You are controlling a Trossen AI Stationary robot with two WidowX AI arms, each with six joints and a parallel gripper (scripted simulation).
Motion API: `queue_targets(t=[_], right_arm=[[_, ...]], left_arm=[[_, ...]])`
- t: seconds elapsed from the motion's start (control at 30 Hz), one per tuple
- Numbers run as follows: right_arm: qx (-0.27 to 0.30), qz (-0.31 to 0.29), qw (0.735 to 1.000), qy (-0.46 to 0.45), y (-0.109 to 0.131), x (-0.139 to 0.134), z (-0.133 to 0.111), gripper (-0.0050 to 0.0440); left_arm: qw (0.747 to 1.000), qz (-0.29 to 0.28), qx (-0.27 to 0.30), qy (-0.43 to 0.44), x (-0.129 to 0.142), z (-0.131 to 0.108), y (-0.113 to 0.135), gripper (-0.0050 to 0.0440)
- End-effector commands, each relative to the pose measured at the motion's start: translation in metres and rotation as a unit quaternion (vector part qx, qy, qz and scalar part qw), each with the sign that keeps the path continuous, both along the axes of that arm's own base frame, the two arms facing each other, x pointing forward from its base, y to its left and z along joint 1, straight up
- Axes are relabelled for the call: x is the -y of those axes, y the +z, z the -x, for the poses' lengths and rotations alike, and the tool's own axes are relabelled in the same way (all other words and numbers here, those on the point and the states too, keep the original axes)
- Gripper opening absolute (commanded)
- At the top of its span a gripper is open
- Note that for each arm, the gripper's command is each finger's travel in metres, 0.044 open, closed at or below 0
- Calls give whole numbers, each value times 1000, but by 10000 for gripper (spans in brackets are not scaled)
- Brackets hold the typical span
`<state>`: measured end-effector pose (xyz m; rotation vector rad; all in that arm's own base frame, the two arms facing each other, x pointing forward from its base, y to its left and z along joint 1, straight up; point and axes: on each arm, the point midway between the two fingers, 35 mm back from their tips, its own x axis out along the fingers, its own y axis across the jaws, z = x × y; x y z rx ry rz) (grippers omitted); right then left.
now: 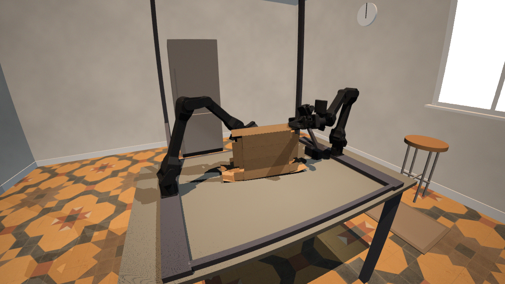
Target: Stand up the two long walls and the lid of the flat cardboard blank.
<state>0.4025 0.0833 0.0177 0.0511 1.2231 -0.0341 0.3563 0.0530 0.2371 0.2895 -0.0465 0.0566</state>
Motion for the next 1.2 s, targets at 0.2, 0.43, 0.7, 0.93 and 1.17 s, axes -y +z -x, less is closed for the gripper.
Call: queue_targets(t=[0.2,0.43,0.7,0.93,1.17], right_arm=[[-52,5,999,-3,-32,6,16,198],[-55,4,998,-1,-33,6,18,198],[-56,3,998,-1,-35,5,18,198],[-57,2,998,1,-35,3,19,198],[-57,1,998,2,-36,0,19,198]], left_arm=[[997,-78,10,3,28,4,-1,166],[997,-78,10,3,28,5,-1,278],[997,-79,11,3,30,23,3,278],[997,-81,9,8,33,63,-2,278],[996,-83,15,11,34,84,-8,278]])
